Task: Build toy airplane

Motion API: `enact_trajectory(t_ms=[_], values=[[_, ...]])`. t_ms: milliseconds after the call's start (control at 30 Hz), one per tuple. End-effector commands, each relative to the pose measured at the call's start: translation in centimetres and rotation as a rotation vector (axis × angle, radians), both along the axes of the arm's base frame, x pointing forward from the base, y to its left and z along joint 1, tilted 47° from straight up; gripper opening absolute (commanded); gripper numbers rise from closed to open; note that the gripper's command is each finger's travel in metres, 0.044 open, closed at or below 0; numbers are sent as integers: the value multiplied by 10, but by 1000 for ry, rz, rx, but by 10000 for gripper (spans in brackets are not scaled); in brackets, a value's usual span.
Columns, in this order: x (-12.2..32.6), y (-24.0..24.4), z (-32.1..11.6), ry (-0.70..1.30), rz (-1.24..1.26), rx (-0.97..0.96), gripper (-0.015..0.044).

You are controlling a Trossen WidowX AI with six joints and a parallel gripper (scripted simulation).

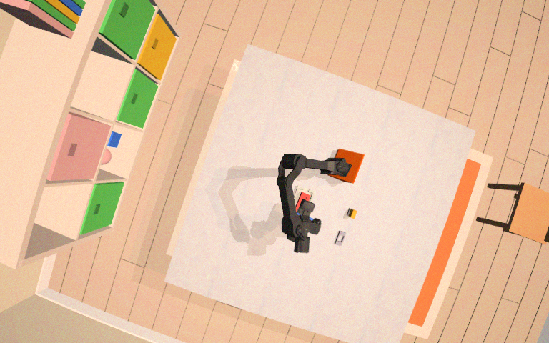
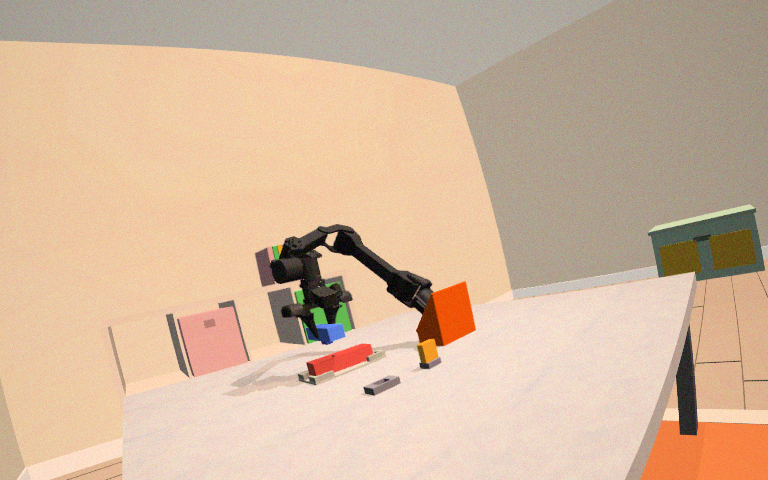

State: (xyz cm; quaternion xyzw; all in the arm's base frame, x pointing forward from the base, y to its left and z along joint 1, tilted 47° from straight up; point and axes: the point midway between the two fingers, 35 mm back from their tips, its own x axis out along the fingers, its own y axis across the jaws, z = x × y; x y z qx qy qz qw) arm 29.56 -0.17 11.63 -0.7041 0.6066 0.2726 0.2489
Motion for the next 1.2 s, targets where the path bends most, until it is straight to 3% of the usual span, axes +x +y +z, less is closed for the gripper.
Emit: enact_trajectory(t_ms=[0, 1067, 1167], values=[[0, 0, 0, -1, 3, -3, 195], [6, -29, -26, -2, 3, -4, 195], [6, -28, -25, -4, -1, 0, 175]])
